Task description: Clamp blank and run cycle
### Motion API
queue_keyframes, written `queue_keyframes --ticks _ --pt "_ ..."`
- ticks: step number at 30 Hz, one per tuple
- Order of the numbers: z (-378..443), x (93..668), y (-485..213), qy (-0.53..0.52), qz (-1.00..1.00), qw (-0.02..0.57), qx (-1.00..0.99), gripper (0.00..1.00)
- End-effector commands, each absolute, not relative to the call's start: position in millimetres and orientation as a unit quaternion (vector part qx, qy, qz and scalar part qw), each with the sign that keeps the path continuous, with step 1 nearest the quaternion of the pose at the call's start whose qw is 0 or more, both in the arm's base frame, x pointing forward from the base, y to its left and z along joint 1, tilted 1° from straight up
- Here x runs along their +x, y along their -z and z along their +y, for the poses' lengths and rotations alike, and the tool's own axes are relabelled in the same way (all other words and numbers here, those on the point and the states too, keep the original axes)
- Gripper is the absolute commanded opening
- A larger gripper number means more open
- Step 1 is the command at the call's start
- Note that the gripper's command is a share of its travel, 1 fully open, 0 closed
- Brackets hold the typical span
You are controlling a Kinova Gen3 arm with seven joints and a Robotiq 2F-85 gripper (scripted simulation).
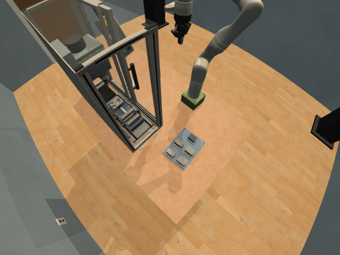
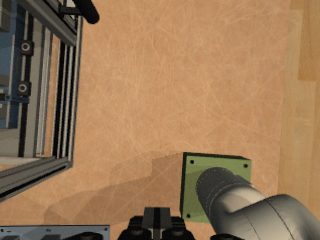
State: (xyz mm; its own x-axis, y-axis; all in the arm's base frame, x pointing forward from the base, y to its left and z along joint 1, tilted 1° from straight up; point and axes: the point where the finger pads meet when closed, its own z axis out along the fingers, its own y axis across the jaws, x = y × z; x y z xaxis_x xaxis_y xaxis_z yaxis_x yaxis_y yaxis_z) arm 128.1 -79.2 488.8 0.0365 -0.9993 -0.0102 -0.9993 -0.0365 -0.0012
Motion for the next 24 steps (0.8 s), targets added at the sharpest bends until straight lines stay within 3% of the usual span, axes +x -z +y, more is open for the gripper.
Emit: queue_keyframes --ticks 1,24 --pt "-49.7 143.1 -465.1 -0.003 0.695 0.004 -0.719 0.10" --pt "-8.9 166.4 -431.3 -0.003 0.695 0.005 -0.719 0.10"
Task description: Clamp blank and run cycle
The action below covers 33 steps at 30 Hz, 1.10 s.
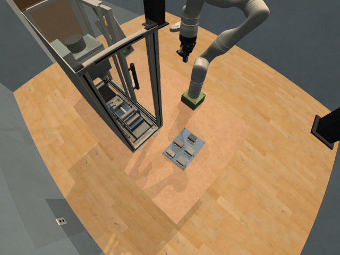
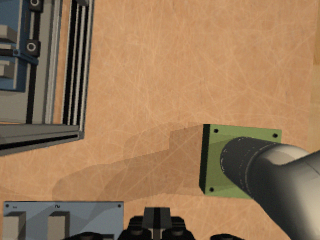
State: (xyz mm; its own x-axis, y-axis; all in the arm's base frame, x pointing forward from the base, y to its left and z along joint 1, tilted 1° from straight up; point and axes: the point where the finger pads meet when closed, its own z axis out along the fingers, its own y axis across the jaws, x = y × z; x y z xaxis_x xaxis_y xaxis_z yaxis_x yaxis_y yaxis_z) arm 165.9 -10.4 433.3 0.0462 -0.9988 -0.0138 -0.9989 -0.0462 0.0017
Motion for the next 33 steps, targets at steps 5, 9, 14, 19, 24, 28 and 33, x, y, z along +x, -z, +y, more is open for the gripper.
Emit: queue_keyframes --ticks 5,9,14,19,24,28,33 --pt "-8.9 166.4 -431.3 -0.003 0.695 0.005 -0.719 0.10" --pt "15.2 180.2 -411.6 -0.004 0.694 0.004 -0.720 0.10" --pt "32.1 189.8 -397.4 -0.003 0.695 0.005 -0.719 0.10" --pt "32.1 189.8 -397.4 -0.003 0.695 0.005 -0.719 0.10" --pt "35.4 191.7 -395.5 -0.004 0.692 0.004 -0.722 0.10" --pt "51.7 201.0 -381.0 -0.004 0.695 0.005 -0.719 0.10" --pt "51.7 201.0 -381.0 -0.004 0.695 0.005 -0.719 0.10"
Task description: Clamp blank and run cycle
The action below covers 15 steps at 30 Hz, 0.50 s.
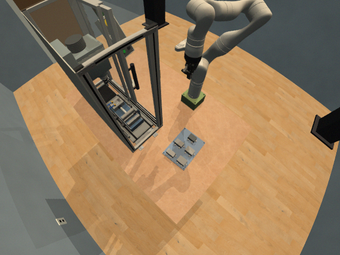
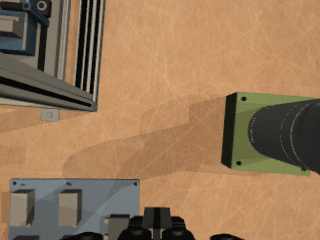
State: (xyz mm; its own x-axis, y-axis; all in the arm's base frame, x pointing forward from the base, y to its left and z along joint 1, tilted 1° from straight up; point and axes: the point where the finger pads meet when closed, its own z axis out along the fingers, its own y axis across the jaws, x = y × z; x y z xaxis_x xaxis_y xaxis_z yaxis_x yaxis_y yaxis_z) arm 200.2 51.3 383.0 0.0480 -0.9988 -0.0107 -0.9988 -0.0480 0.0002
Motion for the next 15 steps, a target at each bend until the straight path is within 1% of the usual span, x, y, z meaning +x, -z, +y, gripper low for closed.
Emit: queue_keyframes --ticks 1,15 --pt "51.7 201.0 -381.0 -0.004 0.695 0.005 -0.719 0.10" --pt "52.1 201.2 -380.1 -0.004 0.691 0.005 -0.722 0.10"
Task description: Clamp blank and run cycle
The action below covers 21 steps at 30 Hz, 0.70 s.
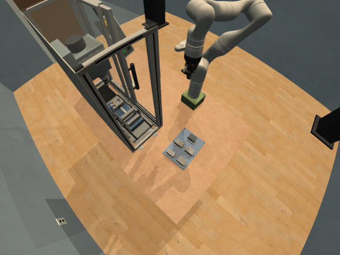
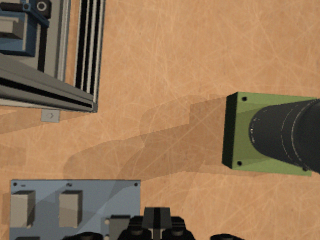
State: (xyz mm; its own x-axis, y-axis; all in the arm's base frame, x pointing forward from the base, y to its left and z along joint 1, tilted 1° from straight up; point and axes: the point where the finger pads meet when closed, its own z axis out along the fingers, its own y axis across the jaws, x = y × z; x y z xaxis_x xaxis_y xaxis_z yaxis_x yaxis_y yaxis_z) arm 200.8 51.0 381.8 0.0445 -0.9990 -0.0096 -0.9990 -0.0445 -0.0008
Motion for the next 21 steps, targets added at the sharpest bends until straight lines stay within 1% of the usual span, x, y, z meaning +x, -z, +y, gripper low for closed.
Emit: queue_keyframes --ticks 1,9,14,21 --pt "52.1 201.2 -380.1 -0.004 0.691 0.005 -0.722 0.10" --pt "52.1 201.2 -380.1 -0.004 0.691 0.005 -0.722 0.10" --pt "52.1 201.0 -380.6 -0.003 0.604 0.005 -0.797 0.10" --pt "52.1 201.0 -380.6 -0.003 0.604 0.005 -0.797 0.10"
